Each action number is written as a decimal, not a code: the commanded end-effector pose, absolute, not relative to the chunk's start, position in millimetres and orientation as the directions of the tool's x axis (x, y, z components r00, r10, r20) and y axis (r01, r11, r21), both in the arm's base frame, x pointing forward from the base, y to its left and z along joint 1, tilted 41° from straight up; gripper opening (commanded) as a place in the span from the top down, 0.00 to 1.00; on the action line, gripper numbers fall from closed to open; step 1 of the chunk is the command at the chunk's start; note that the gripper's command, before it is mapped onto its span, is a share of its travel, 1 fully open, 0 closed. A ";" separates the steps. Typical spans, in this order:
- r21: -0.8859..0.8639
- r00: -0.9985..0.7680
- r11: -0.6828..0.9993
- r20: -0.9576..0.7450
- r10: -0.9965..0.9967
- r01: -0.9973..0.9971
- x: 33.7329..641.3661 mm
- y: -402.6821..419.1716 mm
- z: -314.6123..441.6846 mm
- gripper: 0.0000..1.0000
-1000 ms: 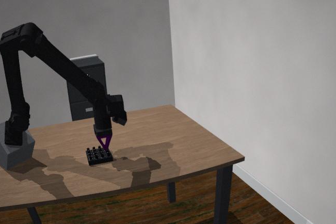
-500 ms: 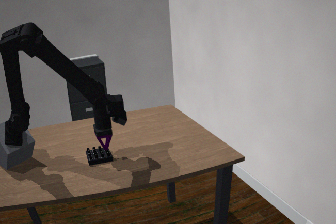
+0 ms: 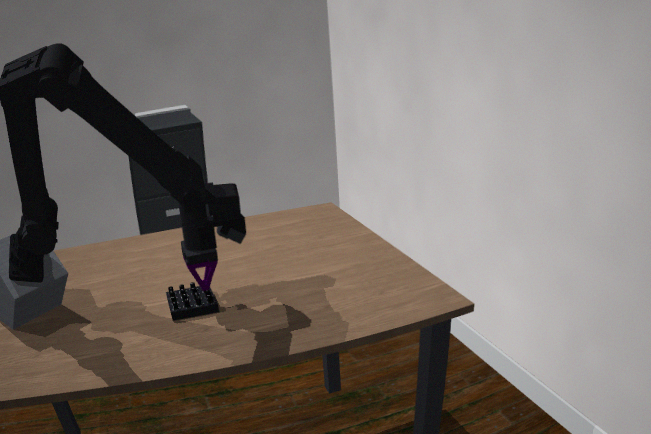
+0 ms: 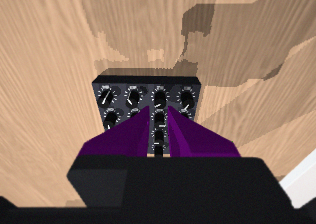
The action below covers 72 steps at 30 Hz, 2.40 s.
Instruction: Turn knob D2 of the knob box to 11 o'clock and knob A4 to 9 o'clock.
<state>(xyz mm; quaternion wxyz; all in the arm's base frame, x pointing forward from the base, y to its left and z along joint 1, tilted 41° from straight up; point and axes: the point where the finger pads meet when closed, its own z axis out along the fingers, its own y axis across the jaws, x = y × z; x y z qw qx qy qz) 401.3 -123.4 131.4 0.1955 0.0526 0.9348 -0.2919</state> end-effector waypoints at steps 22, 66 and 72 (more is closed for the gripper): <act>-0.522 -0.904 0.824 -0.427 -0.029 0.220 408.9 -123.1 145.6 0.82; -0.521 -0.901 0.824 -0.433 -0.028 0.224 414.1 -124.4 150.8 0.82; -0.521 -0.901 0.824 -0.433 -0.028 0.224 414.1 -124.4 150.9 0.82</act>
